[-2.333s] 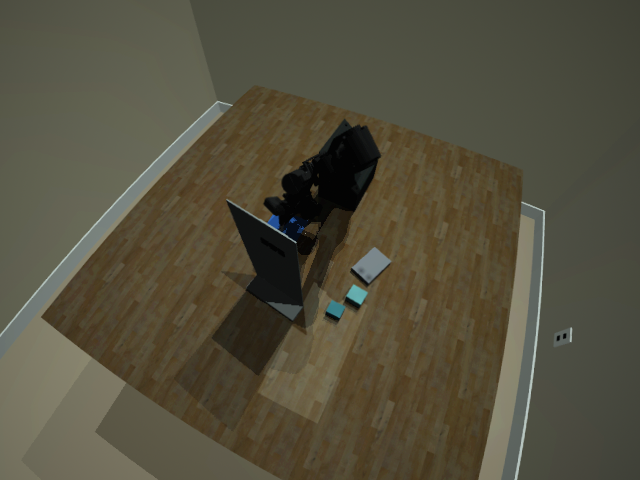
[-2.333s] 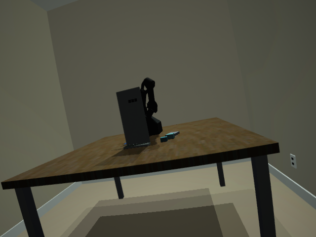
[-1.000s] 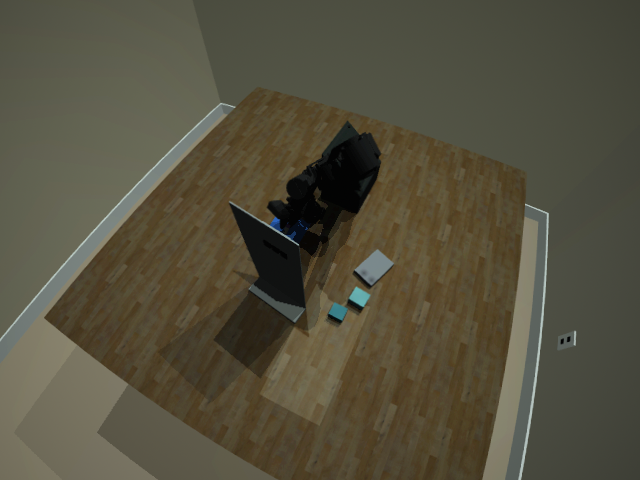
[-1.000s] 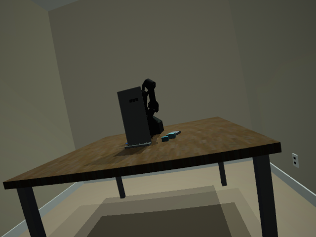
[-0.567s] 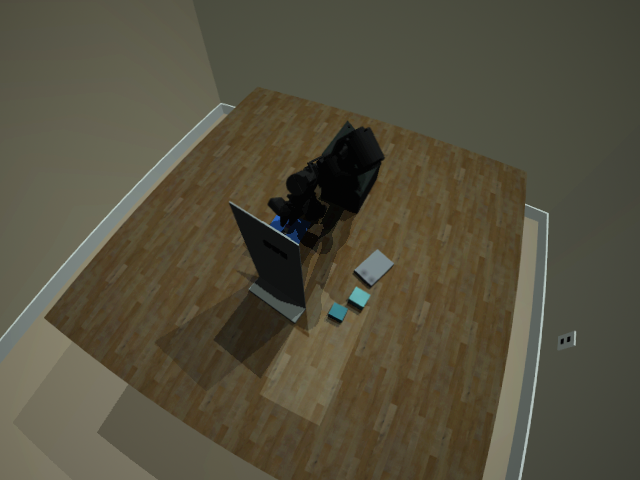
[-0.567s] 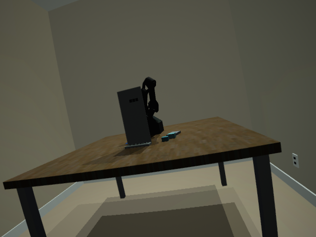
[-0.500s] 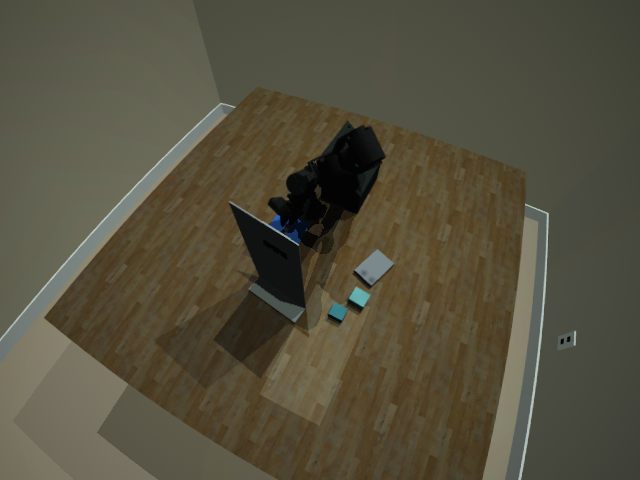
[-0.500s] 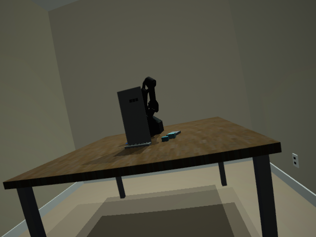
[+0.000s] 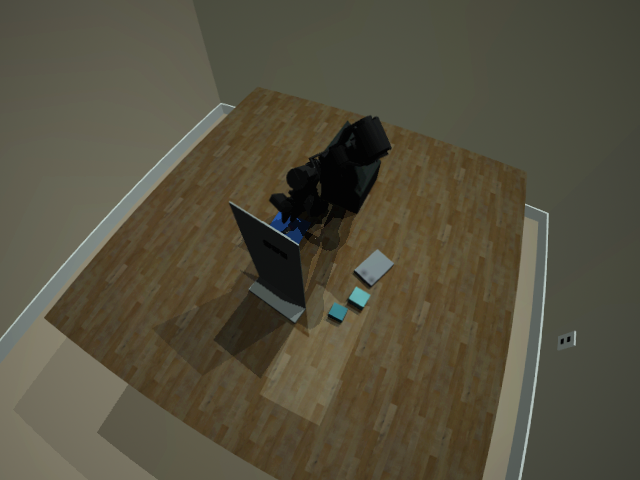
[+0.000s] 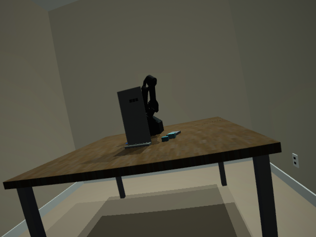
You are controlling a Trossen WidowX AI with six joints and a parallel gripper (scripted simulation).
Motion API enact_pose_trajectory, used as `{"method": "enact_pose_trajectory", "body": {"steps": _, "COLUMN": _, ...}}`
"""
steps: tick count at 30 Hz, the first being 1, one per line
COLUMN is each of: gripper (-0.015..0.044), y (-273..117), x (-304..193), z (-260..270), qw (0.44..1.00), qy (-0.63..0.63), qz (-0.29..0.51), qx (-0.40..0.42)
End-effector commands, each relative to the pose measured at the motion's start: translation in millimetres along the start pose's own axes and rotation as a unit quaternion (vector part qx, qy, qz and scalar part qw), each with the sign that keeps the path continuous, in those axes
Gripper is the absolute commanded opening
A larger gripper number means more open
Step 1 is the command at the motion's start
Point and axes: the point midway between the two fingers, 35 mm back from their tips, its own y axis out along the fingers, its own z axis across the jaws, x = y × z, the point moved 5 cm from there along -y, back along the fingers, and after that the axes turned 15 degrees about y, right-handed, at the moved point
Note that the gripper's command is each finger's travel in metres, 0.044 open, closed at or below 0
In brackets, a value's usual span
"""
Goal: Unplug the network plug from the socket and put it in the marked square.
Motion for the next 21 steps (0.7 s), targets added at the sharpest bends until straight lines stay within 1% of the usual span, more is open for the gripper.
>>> {"method": "enact_pose_trajectory", "body": {"steps": 1, "gripper": 0.0156, "y": -2.3, "x": 0.3, "z": -0.5, "qw": 1.000, "qy": -0.001, "qz": -0.001, "qx": 0.002}}
{"method": "enact_pose_trajectory", "body": {"steps": 21, "gripper": 0.0156, "y": -10.3, "x": 1.0, "z": -10.8, "qw": 1.000, "qy": -0.002, "qz": 0.002, "qx": 0.002}}
